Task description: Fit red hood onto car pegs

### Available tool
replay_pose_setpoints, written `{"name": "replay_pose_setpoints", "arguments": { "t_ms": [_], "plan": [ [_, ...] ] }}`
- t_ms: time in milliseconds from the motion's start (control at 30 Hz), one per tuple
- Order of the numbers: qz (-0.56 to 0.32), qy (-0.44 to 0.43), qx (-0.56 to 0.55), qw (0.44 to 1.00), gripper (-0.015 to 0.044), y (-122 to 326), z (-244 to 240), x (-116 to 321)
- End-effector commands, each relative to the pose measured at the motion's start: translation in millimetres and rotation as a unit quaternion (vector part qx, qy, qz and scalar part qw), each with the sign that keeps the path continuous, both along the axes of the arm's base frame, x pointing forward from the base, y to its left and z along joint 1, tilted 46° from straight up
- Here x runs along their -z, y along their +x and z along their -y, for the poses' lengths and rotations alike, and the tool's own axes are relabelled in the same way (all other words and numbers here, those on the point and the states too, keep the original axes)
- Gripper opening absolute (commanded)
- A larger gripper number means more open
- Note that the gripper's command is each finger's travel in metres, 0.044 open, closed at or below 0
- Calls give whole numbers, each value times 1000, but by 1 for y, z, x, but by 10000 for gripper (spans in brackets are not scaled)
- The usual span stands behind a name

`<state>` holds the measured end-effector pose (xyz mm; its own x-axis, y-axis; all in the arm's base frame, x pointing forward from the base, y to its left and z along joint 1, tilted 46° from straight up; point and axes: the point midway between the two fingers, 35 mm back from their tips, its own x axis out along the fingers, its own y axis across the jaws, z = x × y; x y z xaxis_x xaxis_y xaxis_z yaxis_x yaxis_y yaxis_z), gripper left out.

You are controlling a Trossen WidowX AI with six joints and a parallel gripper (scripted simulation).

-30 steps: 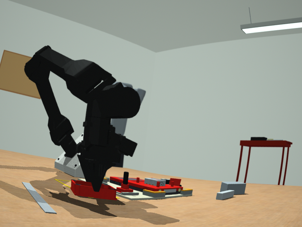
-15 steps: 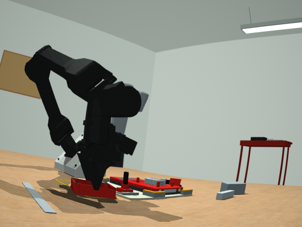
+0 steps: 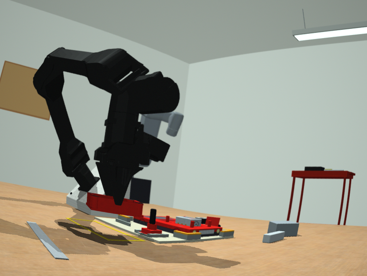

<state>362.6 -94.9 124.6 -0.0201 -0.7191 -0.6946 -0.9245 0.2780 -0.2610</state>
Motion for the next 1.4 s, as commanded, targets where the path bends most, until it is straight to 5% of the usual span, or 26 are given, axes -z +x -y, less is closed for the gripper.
{"name": "replay_pose_setpoints", "arguments": {
  "t_ms": [0,367,1367],
  "plan": [
    [4,2,-1,1000,0,1,-10,-9],
    [-5,0,-7,1000,0,1,-19,-19],
    [-297,9,-288,910,0,-4,-20,-20]
  ]
}}
